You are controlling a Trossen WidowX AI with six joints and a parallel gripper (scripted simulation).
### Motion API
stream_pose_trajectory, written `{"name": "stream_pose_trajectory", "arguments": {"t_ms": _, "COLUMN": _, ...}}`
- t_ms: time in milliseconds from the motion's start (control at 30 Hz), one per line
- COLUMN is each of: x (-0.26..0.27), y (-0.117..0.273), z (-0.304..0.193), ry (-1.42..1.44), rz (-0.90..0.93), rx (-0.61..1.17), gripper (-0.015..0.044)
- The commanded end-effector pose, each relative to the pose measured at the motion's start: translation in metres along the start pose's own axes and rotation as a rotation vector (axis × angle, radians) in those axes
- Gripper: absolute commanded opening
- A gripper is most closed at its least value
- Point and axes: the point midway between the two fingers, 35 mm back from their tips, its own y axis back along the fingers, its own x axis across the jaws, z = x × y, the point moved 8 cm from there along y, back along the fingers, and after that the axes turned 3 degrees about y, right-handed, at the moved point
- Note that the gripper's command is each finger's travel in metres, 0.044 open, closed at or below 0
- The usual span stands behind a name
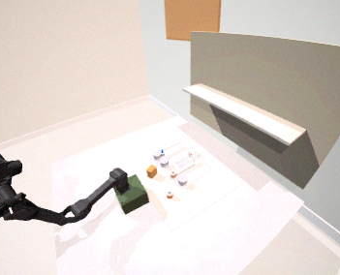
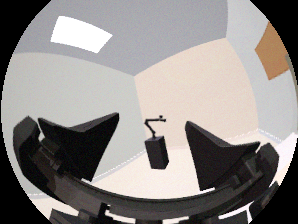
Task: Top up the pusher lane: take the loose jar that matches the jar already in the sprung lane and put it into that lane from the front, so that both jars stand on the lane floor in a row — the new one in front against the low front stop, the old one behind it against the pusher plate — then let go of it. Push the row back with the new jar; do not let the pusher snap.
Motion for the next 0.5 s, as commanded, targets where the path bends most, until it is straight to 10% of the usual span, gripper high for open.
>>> {"name": "stream_pose_trajectory", "arguments": {"t_ms": 0, "x": -0.001, "y": 0.0, "z": 0.001, "ry": 0.004, "rz": -0.001, "rx": -0.003, "gripper": 0.0426}}
{"name": "stream_pose_trajectory", "arguments": {"t_ms": 467, "x": -0.105, "y": -0.058, "z": 0.121, "ry": 0.112, "rz": -0.283, "rx": -0.269, "gripper": 0.044}}
